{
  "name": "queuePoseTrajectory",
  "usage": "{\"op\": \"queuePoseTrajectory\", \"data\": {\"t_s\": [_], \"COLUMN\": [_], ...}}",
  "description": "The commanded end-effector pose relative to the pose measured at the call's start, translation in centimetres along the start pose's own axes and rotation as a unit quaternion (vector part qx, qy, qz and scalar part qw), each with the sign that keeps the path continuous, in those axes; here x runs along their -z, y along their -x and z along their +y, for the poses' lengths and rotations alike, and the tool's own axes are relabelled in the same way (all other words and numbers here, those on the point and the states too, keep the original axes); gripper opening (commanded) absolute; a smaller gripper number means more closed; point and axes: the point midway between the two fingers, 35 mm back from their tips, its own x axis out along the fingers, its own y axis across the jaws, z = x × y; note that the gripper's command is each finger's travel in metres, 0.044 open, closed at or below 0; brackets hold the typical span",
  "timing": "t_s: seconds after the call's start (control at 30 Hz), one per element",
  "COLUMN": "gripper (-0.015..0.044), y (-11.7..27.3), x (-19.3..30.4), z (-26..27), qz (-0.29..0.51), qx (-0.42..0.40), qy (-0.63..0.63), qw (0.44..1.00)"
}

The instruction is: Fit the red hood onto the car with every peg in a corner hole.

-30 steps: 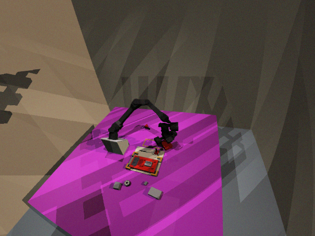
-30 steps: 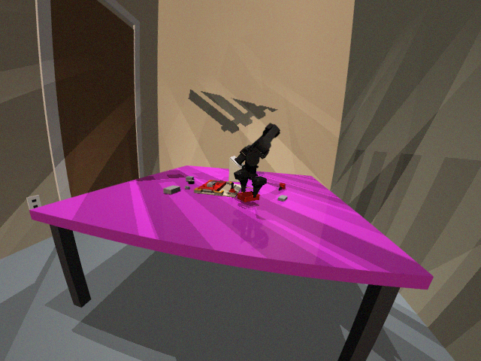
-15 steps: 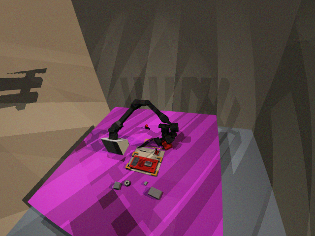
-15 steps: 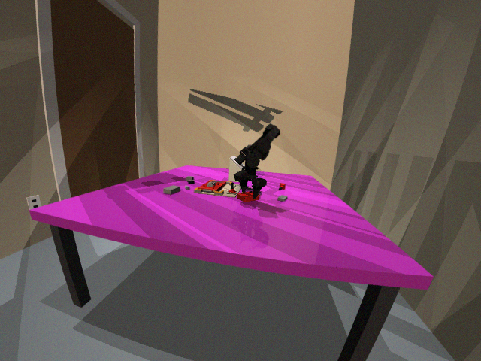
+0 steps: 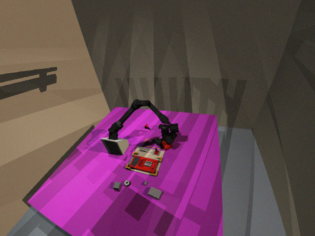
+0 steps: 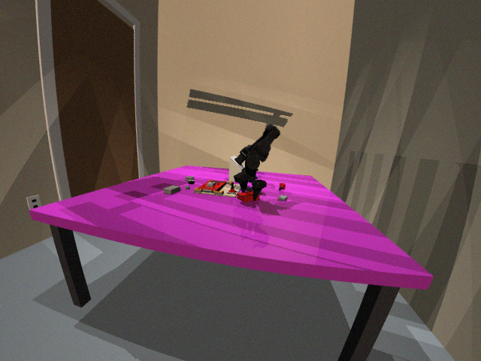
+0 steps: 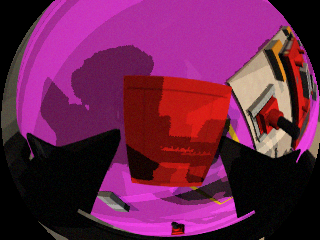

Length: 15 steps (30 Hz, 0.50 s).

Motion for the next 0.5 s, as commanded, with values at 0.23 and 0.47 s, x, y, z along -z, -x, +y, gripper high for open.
{"op": "queuePoseTrajectory", "data": {"t_s": [0.23,0.47], "gripper": [0.0322,0.0275], "y": [-0.10,-0.10], "x": [0.01,0.01], "z": [0.00,0.00], "qz": [0.000,0.000], "qx": [0.000,0.000], "qy": [0.000,0.000], "qw": [1.000,1.000]}}
